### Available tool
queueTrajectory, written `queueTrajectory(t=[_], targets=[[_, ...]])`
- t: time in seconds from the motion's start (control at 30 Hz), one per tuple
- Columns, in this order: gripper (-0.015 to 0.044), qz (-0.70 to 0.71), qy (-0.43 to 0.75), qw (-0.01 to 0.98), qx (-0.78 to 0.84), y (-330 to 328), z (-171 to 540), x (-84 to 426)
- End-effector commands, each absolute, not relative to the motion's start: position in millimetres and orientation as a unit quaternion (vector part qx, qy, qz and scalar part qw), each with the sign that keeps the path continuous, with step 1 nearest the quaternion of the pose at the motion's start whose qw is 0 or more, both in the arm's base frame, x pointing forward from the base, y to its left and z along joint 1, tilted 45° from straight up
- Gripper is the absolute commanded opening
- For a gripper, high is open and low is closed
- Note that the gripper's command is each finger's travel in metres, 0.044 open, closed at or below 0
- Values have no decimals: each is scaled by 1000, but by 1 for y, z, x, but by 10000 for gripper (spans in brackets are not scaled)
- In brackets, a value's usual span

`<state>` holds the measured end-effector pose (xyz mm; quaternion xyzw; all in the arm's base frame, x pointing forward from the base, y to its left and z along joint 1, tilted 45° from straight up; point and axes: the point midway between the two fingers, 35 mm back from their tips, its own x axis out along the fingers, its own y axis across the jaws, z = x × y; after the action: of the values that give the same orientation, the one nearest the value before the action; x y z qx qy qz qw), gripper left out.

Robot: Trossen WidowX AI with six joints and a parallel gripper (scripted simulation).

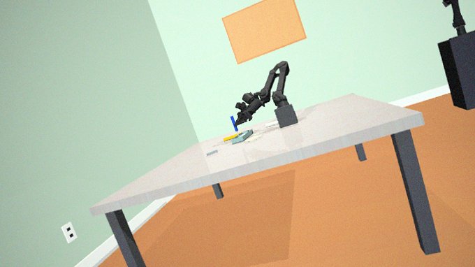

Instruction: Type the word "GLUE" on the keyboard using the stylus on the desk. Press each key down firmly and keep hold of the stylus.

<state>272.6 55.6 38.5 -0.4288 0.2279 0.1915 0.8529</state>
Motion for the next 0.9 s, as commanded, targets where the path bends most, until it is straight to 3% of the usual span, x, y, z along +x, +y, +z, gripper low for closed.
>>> queueTrajectory(t=[0.0, 0.4, 0.5, 0.6, 0.87], targets=[[81, 191, 222, 855, -427, 64, 49, 273], [84, 194, 225, 853, -429, 70, 54, 269], [64, 194, 225, 853, -429, 70, 54, 269], [0, 193, 225, 853, -429, 69, 55, 268], [0, 192, 223, 854, -428, 61, 64, 261]])
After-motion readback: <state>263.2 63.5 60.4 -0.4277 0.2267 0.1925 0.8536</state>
